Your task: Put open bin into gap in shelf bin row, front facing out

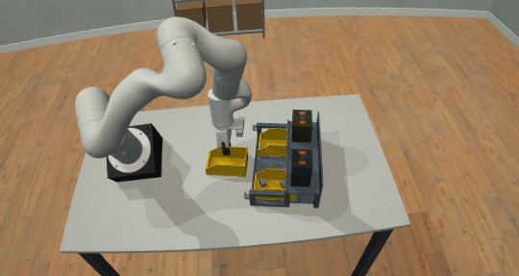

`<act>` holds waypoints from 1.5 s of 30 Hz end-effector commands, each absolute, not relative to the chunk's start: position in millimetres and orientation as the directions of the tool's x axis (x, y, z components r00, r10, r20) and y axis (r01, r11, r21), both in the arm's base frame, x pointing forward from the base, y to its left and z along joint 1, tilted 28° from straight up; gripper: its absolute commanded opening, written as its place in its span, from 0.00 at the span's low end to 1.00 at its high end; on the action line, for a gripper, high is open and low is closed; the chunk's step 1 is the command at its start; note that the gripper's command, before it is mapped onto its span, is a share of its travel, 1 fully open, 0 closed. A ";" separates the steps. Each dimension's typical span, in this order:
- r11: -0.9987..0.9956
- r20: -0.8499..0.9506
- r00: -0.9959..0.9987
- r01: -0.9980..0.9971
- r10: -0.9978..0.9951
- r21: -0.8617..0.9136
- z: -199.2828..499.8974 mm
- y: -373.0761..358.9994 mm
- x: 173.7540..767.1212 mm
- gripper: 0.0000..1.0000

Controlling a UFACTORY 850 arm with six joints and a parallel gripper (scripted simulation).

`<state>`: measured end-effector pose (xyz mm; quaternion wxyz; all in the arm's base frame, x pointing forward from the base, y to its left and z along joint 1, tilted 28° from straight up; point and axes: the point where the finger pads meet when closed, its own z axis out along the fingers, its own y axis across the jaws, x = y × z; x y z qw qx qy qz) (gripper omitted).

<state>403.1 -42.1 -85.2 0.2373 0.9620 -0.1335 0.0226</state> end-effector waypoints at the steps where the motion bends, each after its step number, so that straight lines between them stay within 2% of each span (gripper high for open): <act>1: -0.852 0.108 0.963 -0.268 -0.246 0.450 -84.9 -41.8 403.9 0.29; 17: -0.852 0.108 0.963 -0.268 -0.246 0.450 -84.9 -41.8 403.9 0.29; 22: -0.852 0.108 0.963 -0.268 -0.246 0.450 -49.4 -23.3 404.6 0.29; 34: -0.852 0.108 0.963 -0.268 -0.246 0.450 -49.4 -23.3 404.6 0.29; 39: -0.852 0.108 0.963 -0.268 -0.246 0.450 -1.1 1.9 405.7 0.29; 45: -0.852 0.108 0.963 -0.268 -0.246 0.450 -1.1 1.9 405.7 0.29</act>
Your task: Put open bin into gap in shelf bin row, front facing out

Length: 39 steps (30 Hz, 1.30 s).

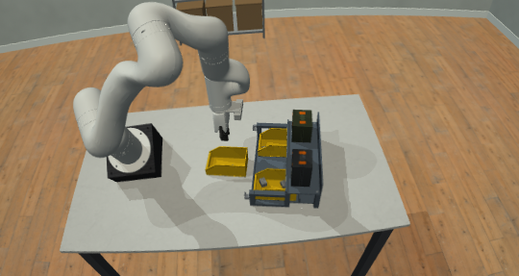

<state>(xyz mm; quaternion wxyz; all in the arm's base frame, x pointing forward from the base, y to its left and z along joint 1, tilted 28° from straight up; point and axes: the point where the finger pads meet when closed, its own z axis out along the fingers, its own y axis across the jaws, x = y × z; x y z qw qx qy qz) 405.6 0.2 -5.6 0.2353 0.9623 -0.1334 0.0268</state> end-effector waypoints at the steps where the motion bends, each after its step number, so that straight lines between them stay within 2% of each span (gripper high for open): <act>1: -0.852 0.108 0.963 -0.268 -0.246 0.450 -1.1 1.9 405.7 0.29; 6: -0.852 0.108 0.963 -0.268 -0.246 0.450 -1.1 1.9 405.7 0.29; 7: -0.852 0.109 0.963 -0.268 -0.245 0.449 -1.6 1.7 405.5 0.34; 23: -0.852 0.109 0.963 -0.268 -0.245 0.449 -1.6 1.7 405.5 0.34; 28: -0.760 0.220 0.862 -0.506 -0.456 0.407 6.1 -25.6 433.6 0.34; 39: -0.760 0.220 0.862 -0.506 -0.456 0.407 6.1 -25.6 433.6 0.34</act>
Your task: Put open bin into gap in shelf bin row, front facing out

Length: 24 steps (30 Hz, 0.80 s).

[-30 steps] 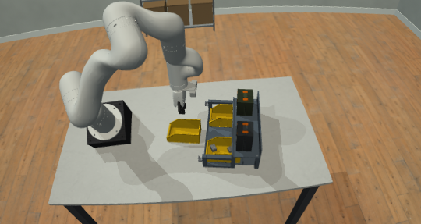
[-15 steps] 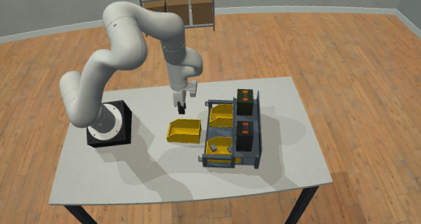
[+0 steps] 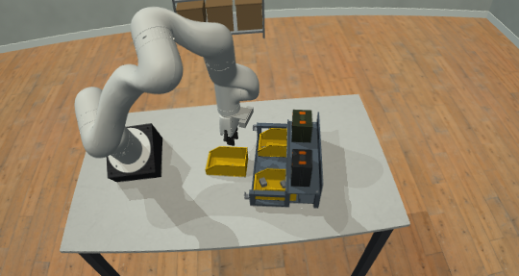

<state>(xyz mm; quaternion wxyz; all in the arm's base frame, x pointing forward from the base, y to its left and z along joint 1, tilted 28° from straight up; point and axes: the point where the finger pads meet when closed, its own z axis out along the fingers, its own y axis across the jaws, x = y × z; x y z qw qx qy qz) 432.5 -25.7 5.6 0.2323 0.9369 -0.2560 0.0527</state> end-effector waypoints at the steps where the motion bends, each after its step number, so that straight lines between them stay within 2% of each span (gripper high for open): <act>1: -0.760 0.220 0.862 -0.506 -0.456 0.407 6.1 -25.6 433.6 0.34; 6: -0.619 0.317 0.704 -0.710 -0.636 0.337 16.8 -62.9 472.1 0.34; 18: -0.619 0.317 0.704 -0.710 -0.636 0.337 16.8 -62.9 472.1 0.34; 24: -0.436 0.392 0.500 -0.866 -0.772 0.245 21.9 -80.7 490.4 0.34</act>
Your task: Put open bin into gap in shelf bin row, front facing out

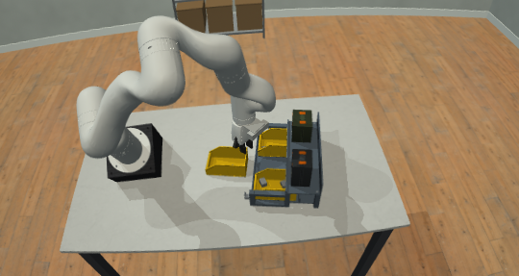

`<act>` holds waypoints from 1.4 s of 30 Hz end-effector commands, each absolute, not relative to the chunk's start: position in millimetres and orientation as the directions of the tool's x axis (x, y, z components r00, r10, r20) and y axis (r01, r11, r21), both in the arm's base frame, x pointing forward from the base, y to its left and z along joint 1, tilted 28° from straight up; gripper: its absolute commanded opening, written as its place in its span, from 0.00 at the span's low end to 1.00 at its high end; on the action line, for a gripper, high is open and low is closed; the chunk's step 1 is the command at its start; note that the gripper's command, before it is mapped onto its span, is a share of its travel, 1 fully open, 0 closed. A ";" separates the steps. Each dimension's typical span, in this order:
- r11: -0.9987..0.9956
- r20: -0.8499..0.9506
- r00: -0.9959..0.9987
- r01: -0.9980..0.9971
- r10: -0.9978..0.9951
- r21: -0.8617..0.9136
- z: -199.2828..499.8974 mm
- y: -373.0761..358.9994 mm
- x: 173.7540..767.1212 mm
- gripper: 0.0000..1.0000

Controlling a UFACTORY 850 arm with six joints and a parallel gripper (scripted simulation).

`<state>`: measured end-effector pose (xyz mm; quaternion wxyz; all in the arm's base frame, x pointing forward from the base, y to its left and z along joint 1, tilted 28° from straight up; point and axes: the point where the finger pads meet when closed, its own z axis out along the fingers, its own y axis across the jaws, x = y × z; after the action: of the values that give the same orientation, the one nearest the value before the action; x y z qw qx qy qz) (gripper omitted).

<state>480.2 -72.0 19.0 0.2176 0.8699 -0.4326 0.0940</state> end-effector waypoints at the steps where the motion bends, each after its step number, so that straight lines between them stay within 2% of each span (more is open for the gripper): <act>1: -0.436 0.392 0.500 -0.866 -0.772 0.245 21.9 -80.7 490.4 0.34; 11: -0.436 0.392 0.500 -0.866 -0.772 0.245 21.9 -80.7 490.4 0.34; 16: -0.224 0.441 0.262 -0.965 -0.858 0.137 20.0 -74.0 483.5 0.34; 28: -0.224 0.441 0.262 -0.965 -0.858 0.137 20.0 -74.0 483.5 0.34; 33: 0.003 0.462 0.007 -1.000 -0.887 0.020 19.0 -70.5 479.9 0.34; 42: 0.003 0.462 0.007 -1.000 -0.887 0.020 19.0 -70.5 479.9 0.34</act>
<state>479.1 -70.8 18.5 0.1773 0.6895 -0.6844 0.1573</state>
